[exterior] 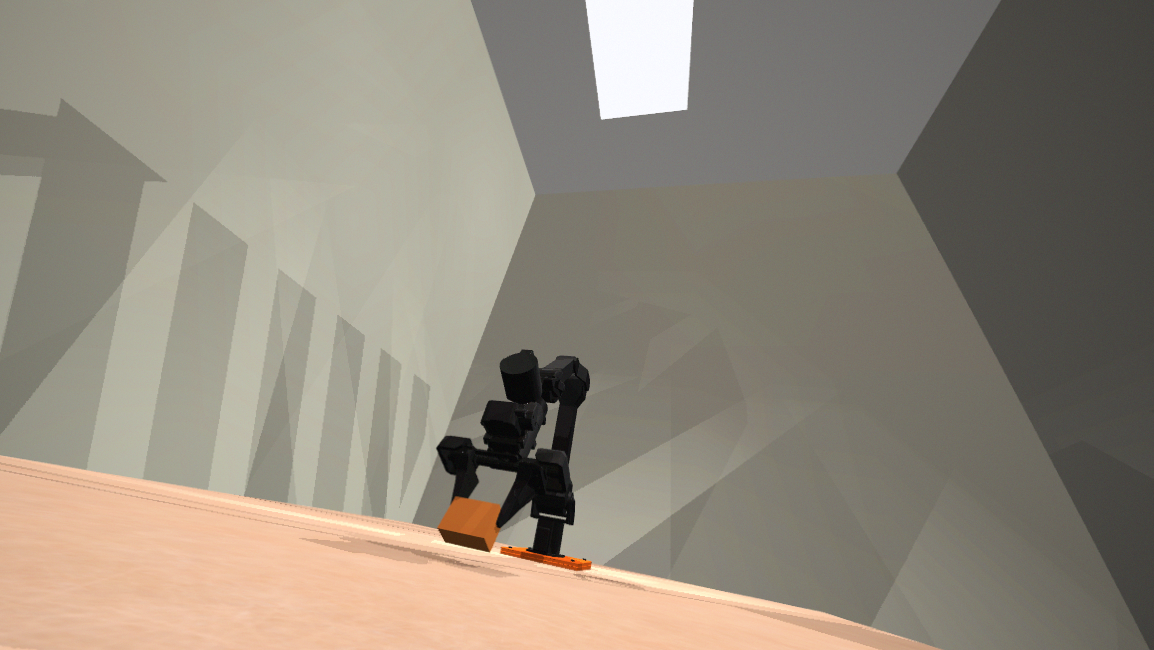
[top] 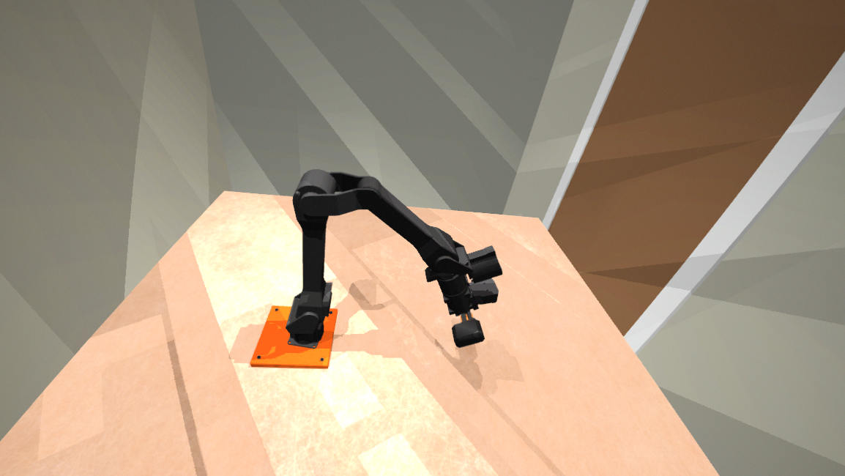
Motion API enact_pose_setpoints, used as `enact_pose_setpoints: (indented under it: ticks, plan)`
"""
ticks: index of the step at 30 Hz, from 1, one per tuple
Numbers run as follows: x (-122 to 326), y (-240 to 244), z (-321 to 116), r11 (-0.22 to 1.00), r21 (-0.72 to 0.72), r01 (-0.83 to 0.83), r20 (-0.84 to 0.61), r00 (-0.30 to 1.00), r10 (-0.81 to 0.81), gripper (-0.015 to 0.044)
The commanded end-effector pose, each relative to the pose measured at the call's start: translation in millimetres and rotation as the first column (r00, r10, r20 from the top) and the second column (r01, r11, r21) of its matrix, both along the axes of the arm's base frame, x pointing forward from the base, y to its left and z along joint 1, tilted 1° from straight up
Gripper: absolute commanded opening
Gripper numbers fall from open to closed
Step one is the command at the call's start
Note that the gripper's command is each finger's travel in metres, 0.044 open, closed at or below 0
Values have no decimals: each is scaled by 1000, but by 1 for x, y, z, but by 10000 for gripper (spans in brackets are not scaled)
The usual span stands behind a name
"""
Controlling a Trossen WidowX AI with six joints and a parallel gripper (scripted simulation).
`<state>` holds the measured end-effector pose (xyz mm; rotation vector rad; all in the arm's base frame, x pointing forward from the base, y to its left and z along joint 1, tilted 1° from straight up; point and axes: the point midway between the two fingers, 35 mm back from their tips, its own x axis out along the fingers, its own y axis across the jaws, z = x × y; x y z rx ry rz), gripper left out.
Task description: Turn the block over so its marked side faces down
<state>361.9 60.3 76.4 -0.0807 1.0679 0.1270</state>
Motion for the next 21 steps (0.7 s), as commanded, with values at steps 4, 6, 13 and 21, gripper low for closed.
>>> enact_pose_setpoints:
  ticks: [4,6,13,21]
  plan:
    - [-4,-1,2,1000,12,1,95,995,-2,0]
    - [-4,-1,2,1000,12,1,97,995,-2,0]
    - [4,0,-9,1000,21,-1,162,987,-2,0]
    - [13,2,-24,999,37,-6,276,961,-4,0]
